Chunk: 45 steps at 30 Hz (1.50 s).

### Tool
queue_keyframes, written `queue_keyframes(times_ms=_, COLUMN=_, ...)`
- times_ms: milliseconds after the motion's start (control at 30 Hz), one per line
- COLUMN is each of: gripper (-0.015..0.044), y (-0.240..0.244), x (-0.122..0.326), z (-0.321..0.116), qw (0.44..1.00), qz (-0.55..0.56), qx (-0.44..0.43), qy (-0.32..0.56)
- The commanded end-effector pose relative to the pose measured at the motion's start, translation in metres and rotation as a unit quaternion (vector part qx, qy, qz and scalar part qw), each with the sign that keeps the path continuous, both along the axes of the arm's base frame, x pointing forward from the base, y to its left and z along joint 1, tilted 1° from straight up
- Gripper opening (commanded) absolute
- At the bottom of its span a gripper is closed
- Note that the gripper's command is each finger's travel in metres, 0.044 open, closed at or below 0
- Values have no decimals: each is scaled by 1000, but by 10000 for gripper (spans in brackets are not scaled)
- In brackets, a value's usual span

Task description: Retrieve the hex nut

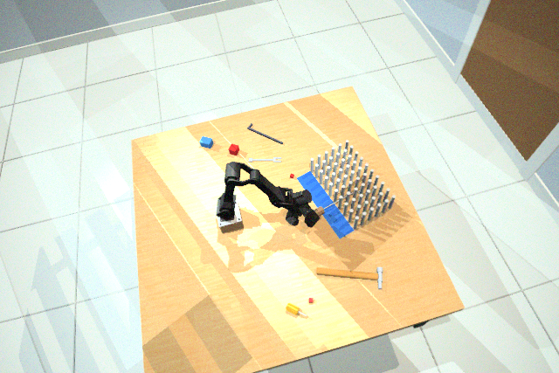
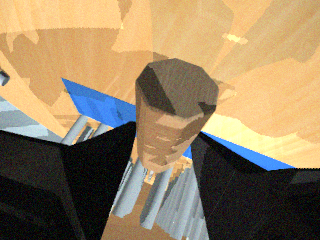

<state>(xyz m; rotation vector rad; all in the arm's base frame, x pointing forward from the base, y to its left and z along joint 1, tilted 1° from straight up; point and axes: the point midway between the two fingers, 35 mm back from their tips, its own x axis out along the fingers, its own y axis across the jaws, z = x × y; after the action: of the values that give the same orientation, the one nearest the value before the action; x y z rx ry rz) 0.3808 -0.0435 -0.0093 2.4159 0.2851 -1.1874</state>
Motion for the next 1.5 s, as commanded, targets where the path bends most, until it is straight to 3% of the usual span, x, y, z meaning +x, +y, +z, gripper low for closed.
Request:
queue_keyframes(times_ms=0, gripper=0, y=1, x=5, z=1, qw=1000, qz=-3, qx=1, qy=-3)
queue_keyframes(times_ms=1467, gripper=0, y=11, x=32, z=2, qw=1000, qz=-2, qx=3, qy=-4)
